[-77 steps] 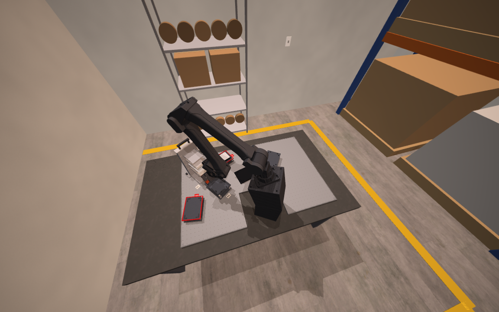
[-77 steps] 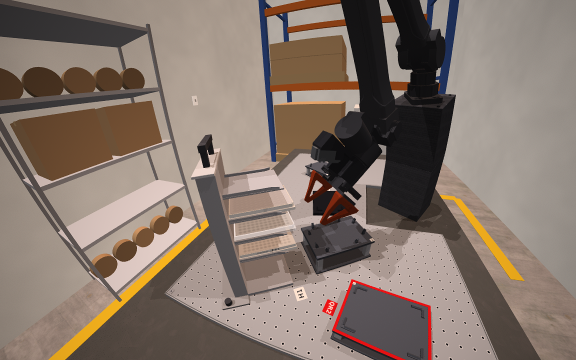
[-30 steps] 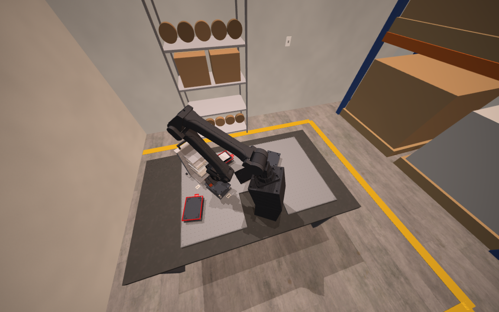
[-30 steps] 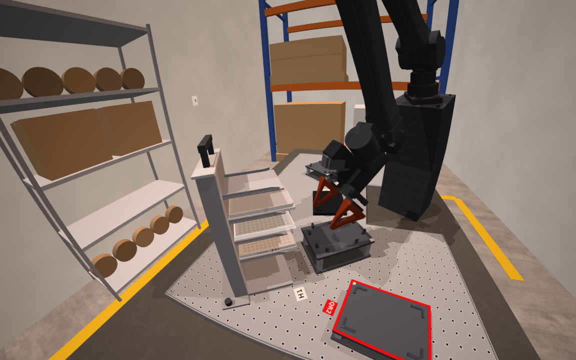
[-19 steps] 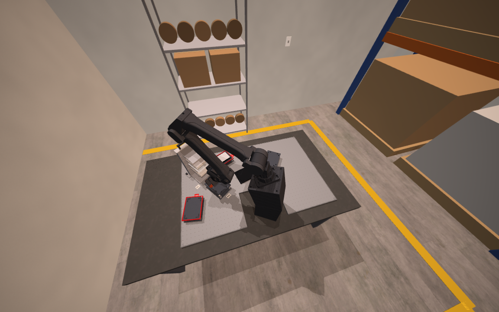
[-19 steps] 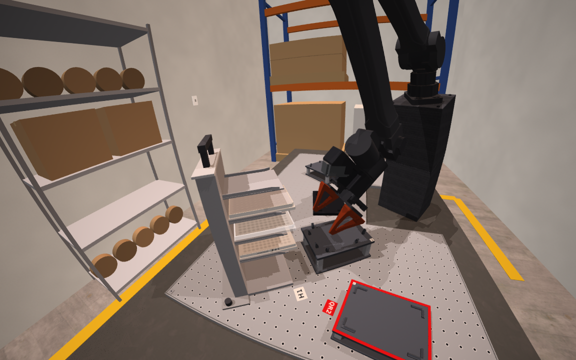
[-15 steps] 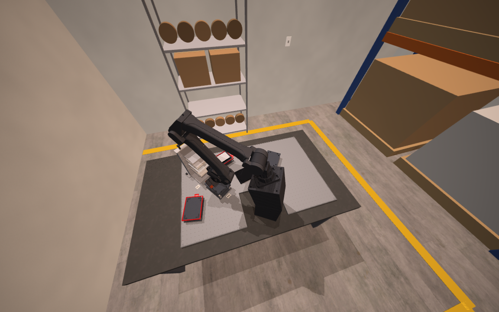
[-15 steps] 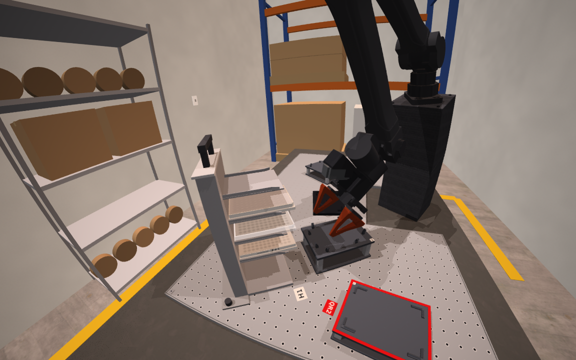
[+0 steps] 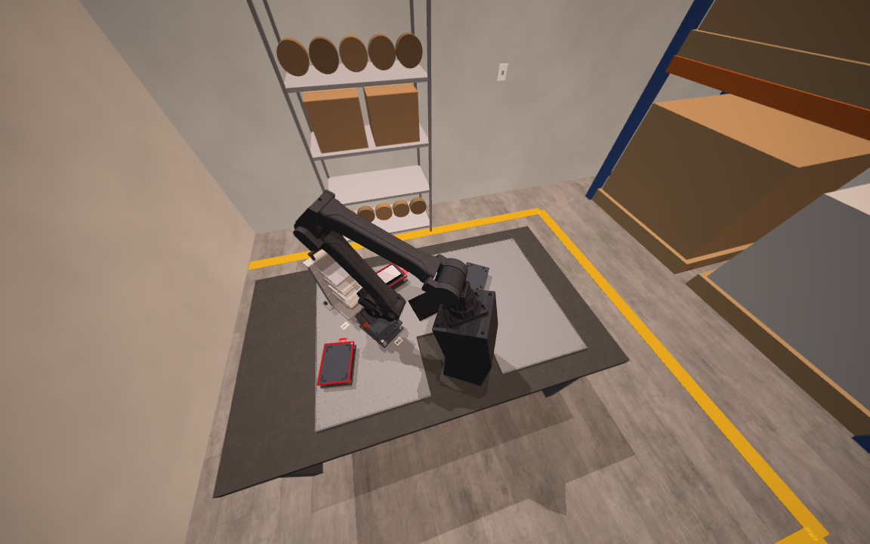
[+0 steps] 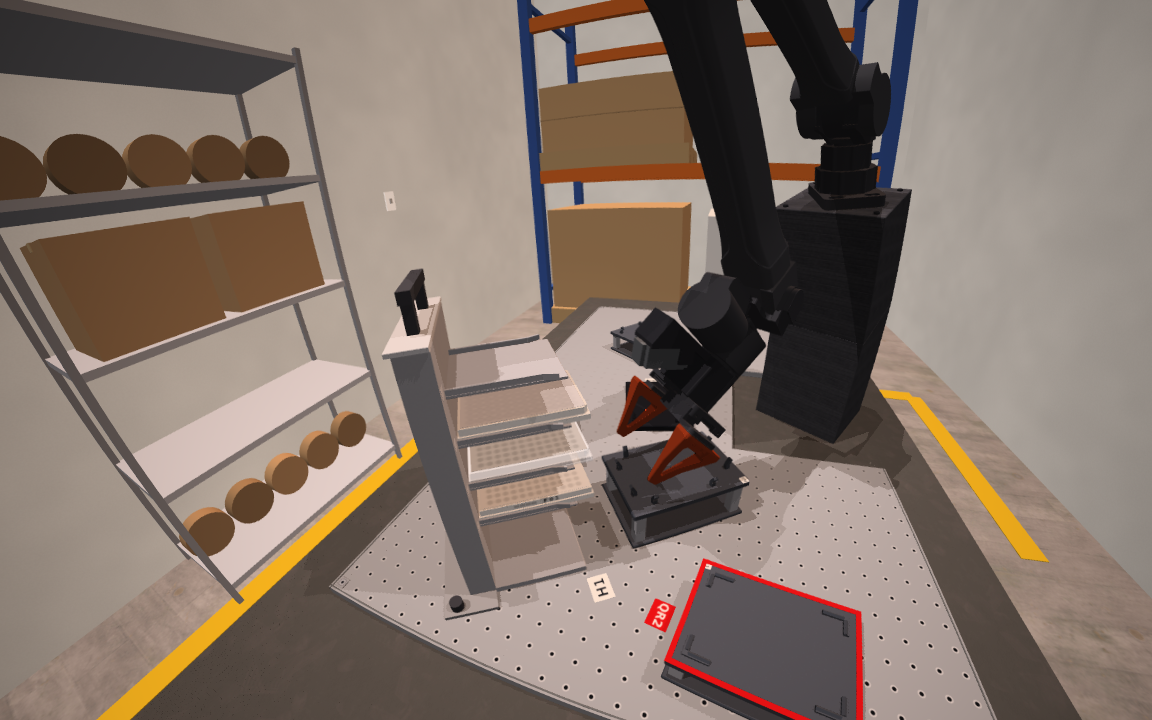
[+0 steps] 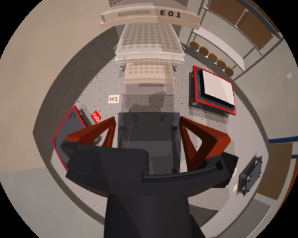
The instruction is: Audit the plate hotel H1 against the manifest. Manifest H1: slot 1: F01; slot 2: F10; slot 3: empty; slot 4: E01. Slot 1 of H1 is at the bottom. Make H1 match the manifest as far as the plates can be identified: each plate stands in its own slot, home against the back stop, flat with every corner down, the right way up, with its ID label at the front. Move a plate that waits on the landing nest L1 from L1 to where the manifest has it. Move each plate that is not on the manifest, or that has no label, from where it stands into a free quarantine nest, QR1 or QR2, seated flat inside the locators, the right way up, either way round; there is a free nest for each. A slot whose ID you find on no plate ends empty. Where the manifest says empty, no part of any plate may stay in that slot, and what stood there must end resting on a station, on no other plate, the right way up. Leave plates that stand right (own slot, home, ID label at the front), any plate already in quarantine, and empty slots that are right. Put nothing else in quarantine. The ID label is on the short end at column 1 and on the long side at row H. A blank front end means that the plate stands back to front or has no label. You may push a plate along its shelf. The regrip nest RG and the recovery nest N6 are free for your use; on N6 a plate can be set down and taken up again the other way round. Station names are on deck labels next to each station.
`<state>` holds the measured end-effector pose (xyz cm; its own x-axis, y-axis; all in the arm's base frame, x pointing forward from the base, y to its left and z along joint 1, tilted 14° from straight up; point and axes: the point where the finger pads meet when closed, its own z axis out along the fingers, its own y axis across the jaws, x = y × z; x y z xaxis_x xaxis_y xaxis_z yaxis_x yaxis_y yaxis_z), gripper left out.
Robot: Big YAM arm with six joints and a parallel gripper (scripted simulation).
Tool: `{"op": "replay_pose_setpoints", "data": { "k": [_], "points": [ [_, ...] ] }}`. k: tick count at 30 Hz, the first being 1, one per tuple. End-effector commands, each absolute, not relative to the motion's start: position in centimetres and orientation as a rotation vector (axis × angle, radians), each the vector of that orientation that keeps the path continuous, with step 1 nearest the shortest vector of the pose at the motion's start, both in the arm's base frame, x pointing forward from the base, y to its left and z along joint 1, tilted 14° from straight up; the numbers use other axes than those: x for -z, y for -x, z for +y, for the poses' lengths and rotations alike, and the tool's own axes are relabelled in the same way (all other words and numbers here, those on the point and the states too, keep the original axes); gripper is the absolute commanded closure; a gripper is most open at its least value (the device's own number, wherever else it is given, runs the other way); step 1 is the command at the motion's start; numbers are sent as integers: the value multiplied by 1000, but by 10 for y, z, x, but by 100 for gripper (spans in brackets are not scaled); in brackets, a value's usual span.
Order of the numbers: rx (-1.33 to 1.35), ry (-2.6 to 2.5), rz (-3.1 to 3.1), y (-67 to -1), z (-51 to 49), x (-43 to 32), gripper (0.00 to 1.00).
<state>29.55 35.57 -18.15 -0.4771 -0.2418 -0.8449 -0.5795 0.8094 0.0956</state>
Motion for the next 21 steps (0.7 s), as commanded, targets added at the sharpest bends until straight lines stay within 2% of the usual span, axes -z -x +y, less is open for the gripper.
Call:
{"op": "replay_pose_setpoints", "data": {
  "k": [1, 21],
  "points": [
    [-459, 596, 2055, -309, 359, 170, 0],
    [-461, 601, 2069, -307, 360, 175, 0]
  ]
}}
